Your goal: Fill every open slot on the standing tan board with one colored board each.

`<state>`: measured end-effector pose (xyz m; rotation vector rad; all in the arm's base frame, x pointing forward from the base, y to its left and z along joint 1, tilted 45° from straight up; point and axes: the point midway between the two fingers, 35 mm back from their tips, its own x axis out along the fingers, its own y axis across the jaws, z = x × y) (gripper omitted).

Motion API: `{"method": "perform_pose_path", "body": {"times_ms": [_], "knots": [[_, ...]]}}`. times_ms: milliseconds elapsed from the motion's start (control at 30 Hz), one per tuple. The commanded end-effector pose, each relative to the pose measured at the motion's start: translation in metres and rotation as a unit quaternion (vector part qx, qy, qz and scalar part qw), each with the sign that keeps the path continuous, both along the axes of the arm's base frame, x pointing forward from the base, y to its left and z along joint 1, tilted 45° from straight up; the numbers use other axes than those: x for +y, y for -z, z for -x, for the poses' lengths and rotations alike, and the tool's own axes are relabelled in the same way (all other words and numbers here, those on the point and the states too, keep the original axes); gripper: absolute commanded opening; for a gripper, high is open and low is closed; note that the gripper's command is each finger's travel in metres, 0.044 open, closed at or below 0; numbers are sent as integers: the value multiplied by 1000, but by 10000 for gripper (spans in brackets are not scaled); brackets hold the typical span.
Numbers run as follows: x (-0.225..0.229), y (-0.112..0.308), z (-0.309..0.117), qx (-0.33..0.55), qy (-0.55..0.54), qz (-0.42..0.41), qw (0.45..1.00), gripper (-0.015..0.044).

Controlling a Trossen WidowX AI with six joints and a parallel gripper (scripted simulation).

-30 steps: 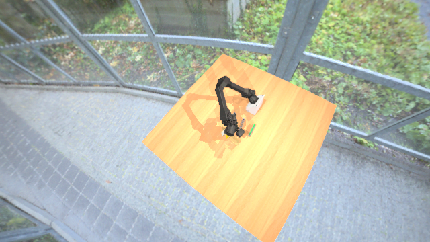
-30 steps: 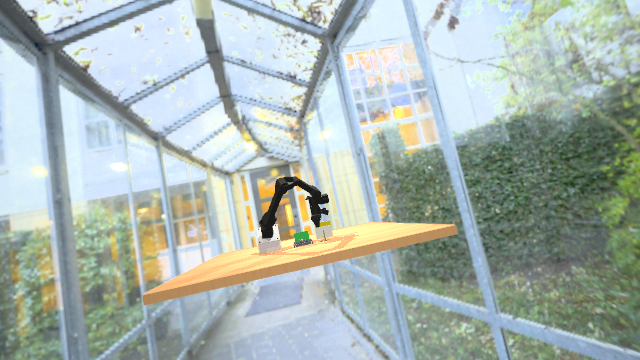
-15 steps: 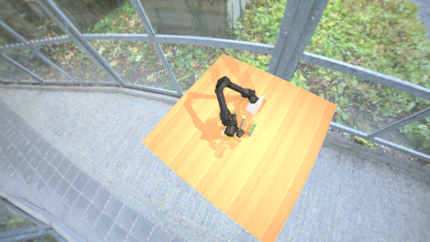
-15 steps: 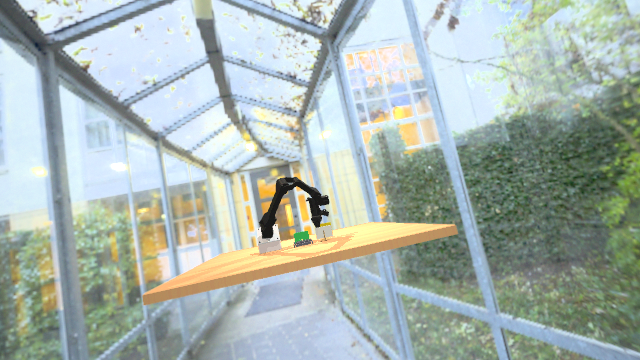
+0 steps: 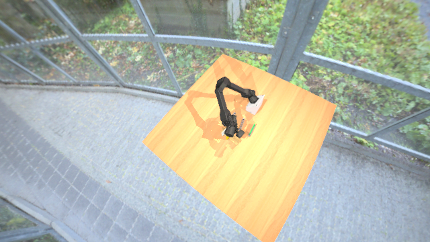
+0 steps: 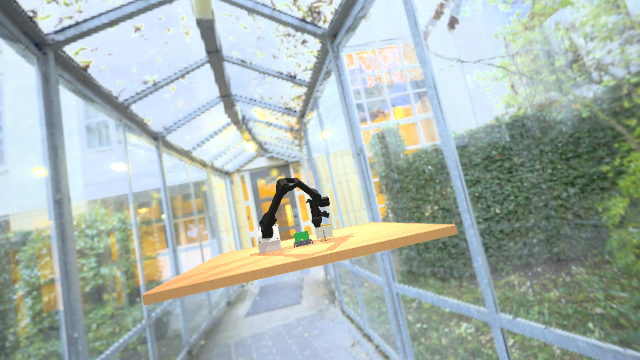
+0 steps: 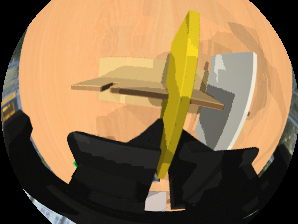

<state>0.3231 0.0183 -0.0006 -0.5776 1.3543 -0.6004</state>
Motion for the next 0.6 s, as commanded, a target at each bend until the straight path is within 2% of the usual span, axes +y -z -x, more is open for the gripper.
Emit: {"method": "perform_pose_path", "body": {"times_ms": [0,500,567], "knots": [[-3,2,0,1,-2,3,1000,0],[-4,4,-1,0,0,0,1000,0],[-4,4,-1,0,0,0,1000,53]]}}
